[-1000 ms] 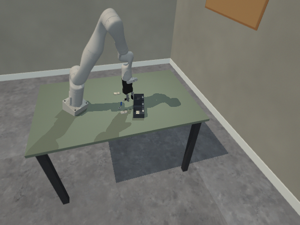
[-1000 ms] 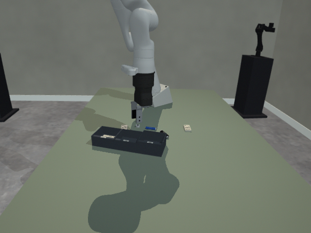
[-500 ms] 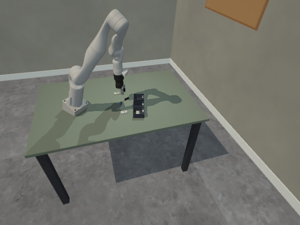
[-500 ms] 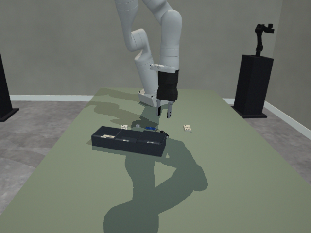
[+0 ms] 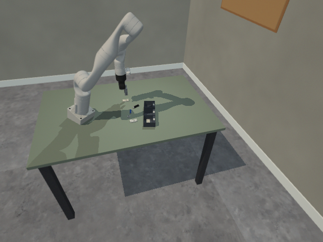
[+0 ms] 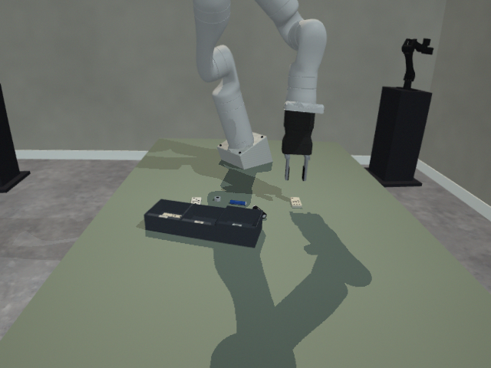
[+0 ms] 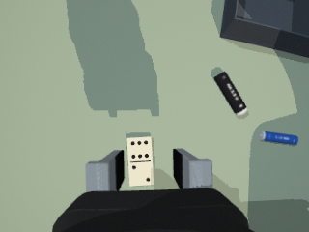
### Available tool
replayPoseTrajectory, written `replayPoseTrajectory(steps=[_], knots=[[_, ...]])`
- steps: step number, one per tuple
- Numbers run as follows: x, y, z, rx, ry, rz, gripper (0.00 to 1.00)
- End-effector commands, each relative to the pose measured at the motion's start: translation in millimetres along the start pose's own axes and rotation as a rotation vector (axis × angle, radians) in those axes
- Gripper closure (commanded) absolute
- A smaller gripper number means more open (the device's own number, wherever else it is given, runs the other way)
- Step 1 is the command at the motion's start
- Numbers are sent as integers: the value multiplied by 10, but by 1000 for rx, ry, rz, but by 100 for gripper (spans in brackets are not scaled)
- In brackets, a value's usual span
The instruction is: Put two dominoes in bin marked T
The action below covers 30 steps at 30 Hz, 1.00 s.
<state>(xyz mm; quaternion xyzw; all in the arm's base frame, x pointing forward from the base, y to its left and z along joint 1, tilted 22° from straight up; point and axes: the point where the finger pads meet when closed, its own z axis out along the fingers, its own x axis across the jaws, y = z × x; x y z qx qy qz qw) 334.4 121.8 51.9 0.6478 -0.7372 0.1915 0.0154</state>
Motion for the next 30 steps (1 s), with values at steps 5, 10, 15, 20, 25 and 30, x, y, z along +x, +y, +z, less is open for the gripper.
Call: replayPoseTrajectory(steps=[5, 10, 15, 20, 25, 30], knots=[[-161, 126, 36, -9, 0, -35, 21], [-137, 113, 37, -9, 0, -35, 21], [-111, 92, 37, -9, 0, -35, 21], [-96, 78, 37, -9, 0, -35, 21], [-92, 74, 37, -9, 0, -35, 21], [-89, 71, 37, -9, 0, -35, 21]])
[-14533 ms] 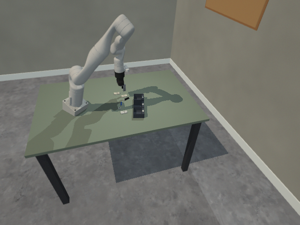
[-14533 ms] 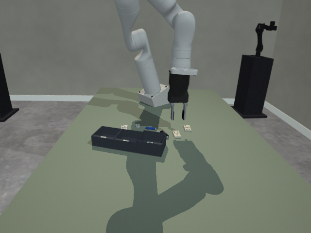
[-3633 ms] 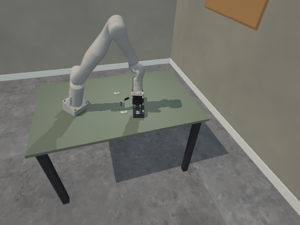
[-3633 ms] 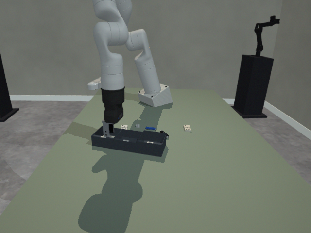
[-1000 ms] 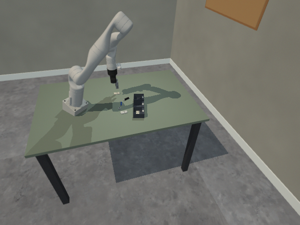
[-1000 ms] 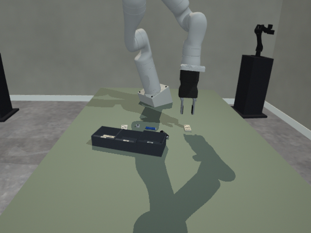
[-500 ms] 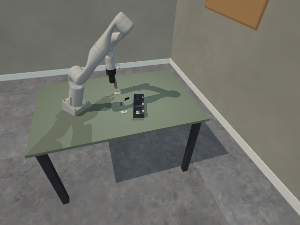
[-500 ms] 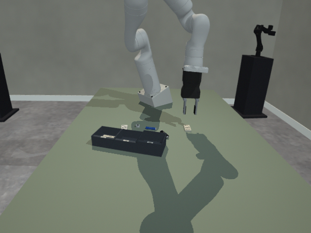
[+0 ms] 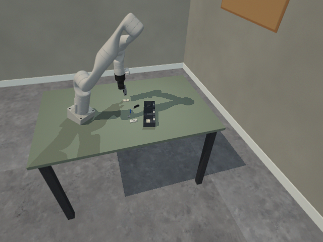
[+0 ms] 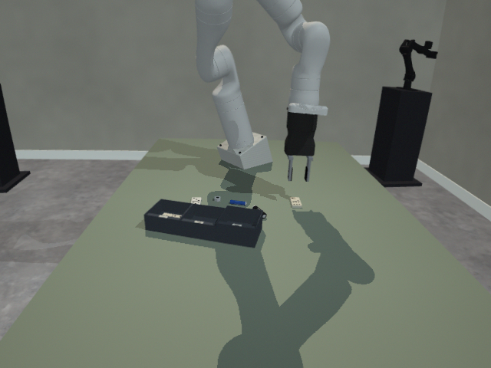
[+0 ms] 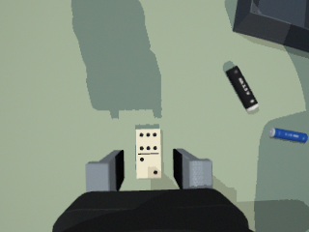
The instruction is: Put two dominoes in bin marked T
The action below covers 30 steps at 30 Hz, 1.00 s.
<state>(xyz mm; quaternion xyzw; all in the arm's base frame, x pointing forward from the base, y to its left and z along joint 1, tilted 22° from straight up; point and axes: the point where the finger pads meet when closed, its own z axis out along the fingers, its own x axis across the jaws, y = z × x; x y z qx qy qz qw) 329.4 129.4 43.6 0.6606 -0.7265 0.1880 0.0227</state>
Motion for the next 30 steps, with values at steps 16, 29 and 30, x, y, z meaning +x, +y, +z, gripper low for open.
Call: replayPoseTrajectory(steps=[16, 29, 30], knots=[[-1, -6, -5, 1, -1, 0, 21], [2, 2, 194, 1, -1, 1, 21], [3, 6, 234, 1, -1, 1, 21]])
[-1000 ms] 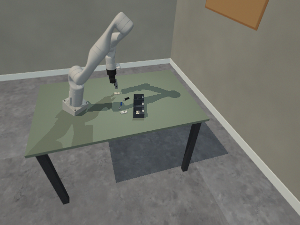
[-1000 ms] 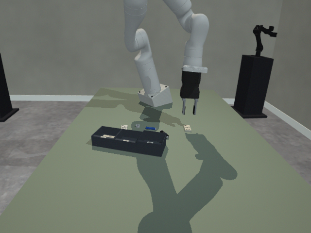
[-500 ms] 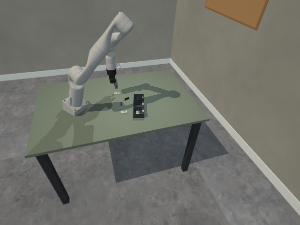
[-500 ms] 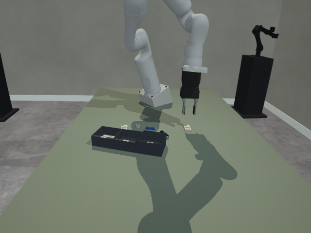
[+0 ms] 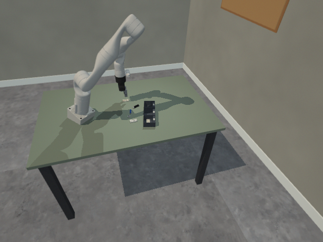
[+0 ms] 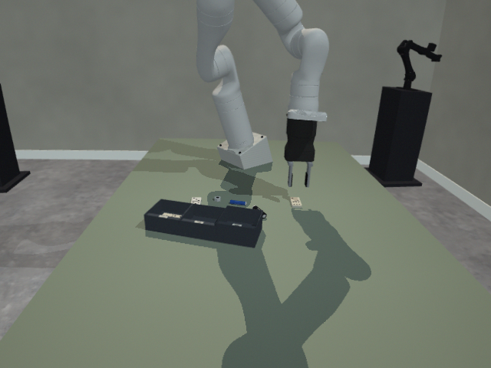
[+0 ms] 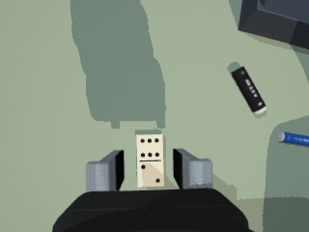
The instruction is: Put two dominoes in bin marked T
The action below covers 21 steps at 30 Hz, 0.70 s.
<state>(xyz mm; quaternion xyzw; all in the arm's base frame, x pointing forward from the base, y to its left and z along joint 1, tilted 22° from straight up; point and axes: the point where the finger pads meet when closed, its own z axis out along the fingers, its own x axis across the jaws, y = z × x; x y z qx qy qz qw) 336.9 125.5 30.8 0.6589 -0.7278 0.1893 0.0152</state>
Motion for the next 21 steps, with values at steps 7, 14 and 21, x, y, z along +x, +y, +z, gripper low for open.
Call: replayPoseTrajectory(steps=[7, 14, 21], knots=[[23, 86, 367, -10, 8, -6, 21], [23, 99, 397, -10, 8, -6, 21], [15, 71, 398, -10, 8, -6, 21]])
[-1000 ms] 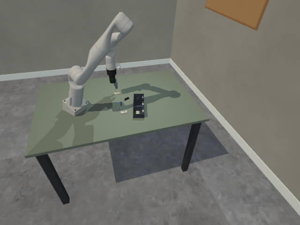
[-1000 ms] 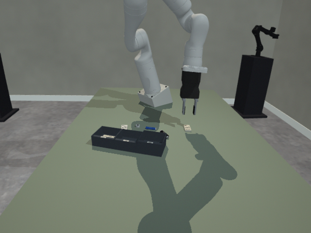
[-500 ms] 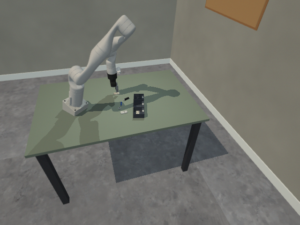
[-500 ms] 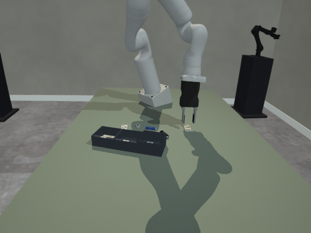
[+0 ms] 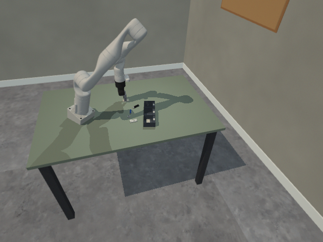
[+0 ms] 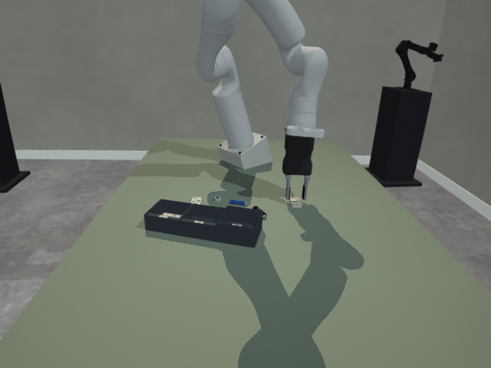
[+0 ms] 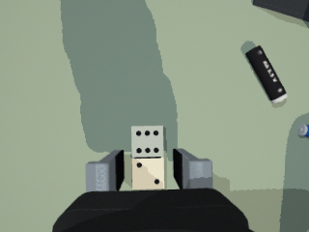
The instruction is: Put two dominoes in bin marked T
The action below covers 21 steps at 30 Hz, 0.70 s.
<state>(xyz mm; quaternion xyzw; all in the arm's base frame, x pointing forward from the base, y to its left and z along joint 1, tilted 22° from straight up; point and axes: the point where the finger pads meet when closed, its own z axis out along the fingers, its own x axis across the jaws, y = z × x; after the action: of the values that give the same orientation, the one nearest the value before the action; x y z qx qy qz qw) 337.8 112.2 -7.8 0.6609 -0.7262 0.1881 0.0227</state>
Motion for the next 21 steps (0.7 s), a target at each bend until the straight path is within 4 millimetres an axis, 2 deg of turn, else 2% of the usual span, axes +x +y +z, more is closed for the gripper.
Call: replayPoseTrajectory(steps=[1, 21], knots=[[-6, -14, -2, 1, -1, 1, 21], [-5, -24, 117, 1, -1, 1, 21]])
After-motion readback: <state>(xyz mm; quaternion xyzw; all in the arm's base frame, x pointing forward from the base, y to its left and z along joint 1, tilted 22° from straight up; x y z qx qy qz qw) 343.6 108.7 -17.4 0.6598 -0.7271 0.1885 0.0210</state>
